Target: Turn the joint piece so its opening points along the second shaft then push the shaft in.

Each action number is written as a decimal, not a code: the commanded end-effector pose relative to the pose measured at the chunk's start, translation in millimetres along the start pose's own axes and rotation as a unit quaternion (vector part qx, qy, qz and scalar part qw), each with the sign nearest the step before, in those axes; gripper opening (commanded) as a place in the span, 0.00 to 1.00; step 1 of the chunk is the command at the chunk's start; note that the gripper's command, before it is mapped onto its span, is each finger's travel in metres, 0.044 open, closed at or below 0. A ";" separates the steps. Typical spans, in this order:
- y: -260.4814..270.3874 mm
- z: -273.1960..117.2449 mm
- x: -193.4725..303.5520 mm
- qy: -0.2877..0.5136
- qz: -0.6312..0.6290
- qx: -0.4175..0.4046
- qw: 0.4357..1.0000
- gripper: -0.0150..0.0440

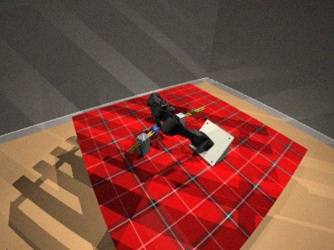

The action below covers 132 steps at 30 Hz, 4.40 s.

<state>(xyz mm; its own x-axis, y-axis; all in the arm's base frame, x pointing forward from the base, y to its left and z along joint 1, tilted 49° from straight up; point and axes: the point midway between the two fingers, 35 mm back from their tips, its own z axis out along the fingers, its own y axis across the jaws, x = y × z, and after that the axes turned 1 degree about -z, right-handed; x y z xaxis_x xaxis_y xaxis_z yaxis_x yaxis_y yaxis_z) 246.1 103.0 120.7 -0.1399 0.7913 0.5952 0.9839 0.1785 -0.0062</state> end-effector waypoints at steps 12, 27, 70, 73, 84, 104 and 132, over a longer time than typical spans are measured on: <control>1.1 6.9 0.4 0.069 -0.008 -0.001 0.998 0.25; 2.1 12.9 2.0 0.135 -0.017 -0.001 0.991 0.25; 1.9 12.5 1.9 0.130 -0.015 -0.001 0.991 1.00; 1.9 12.5 1.9 0.130 -0.015 -0.001 0.991 1.00; 0.8 -18.1 0.5 0.002 -0.011 -0.008 1.000 1.00; 4.9 -82.4 -15.8 -0.008 -0.187 -0.075 0.979 1.00; 0.4 -127.9 -44.3 -0.010 -0.287 -0.112 0.951 1.00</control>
<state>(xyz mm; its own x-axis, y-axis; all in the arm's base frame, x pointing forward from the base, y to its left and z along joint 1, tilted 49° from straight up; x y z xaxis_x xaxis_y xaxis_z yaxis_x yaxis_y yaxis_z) 264.3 -7.2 210.4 -0.7171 0.6030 0.3495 0.6818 0.5028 0.5314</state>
